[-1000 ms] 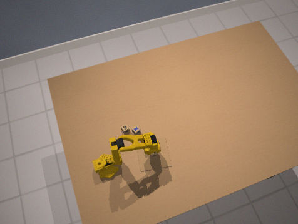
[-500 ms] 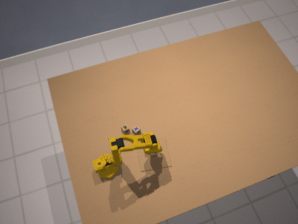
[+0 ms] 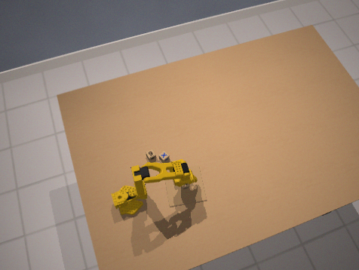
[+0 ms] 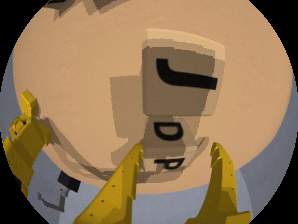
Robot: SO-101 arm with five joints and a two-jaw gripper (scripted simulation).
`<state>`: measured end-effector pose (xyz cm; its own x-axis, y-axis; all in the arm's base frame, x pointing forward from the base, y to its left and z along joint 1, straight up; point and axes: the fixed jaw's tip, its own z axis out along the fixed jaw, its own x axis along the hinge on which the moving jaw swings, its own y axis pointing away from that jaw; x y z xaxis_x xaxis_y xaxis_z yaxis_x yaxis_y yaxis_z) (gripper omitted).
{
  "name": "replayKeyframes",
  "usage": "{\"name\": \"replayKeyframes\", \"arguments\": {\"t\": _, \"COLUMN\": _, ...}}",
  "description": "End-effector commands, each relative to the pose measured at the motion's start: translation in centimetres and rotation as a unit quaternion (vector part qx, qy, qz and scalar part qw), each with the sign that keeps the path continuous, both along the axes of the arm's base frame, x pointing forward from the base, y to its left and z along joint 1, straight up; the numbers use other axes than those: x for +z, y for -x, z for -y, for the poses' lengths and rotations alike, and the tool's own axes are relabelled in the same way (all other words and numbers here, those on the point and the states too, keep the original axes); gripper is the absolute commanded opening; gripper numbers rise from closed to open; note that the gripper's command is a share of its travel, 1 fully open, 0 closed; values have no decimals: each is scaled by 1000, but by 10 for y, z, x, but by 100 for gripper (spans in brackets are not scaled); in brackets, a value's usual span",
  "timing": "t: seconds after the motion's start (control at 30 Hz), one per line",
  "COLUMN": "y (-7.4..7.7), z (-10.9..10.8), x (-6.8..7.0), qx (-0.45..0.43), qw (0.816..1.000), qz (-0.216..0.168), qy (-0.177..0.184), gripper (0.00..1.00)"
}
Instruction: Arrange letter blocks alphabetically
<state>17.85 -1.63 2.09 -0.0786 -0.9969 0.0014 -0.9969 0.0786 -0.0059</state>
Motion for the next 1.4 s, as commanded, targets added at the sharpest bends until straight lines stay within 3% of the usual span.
{"name": "replayKeyframes", "arguments": {"t": 0.0, "y": -9, "z": 1, "x": 10, "qx": -1, "qw": 999, "qz": 32, "qy": 2, "gripper": 36}}
{"name": "replayKeyframes", "arguments": {"t": 0.17, "y": -10, "z": 1, "x": 18, "qx": -1, "qw": 999, "qz": 32, "qy": 2, "gripper": 36}}
{"name": "replayKeyframes", "arguments": {"t": 0.73, "y": -6, "z": 1, "x": 65, "qx": -1, "qw": 999, "qz": 32, "qy": 2, "gripper": 36}}
{"name": "replayKeyframes", "arguments": {"t": 1.37, "y": -5, "z": 1, "x": 69, "qx": -1, "qw": 999, "qz": 32, "qy": 2, "gripper": 36}}
